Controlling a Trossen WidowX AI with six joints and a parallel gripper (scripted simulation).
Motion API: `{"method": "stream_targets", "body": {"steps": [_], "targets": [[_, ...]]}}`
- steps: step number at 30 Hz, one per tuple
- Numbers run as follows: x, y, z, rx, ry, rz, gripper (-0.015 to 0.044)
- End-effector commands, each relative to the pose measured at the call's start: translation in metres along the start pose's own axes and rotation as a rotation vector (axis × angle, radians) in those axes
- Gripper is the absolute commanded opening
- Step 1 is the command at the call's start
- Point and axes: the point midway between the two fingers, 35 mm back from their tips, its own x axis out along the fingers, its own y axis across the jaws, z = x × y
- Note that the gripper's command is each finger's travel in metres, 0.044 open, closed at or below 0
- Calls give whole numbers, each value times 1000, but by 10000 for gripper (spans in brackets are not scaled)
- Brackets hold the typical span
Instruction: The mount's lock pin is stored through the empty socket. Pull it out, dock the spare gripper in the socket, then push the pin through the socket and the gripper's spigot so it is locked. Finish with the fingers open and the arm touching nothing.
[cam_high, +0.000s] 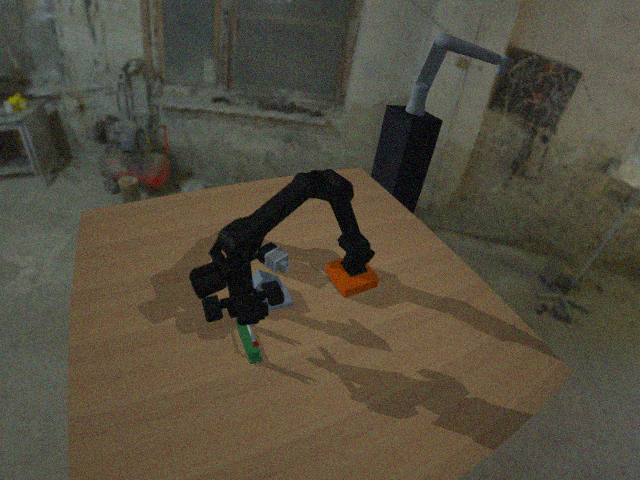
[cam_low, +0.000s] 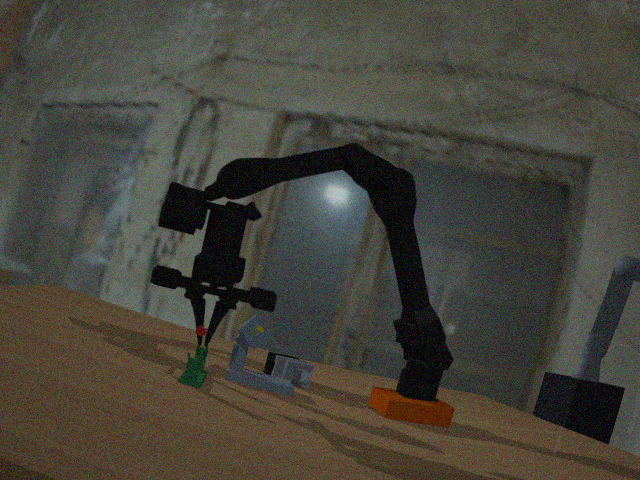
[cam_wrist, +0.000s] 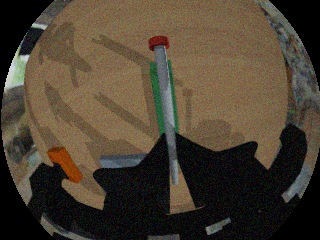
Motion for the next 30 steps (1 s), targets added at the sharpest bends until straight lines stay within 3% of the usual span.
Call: {"method": "stream_targets", "body": {"steps": [1,30], "targets": [[-5,0,-5,-8,-3,-6,0],[34,-2,-8,-8,0,2,0]]}}
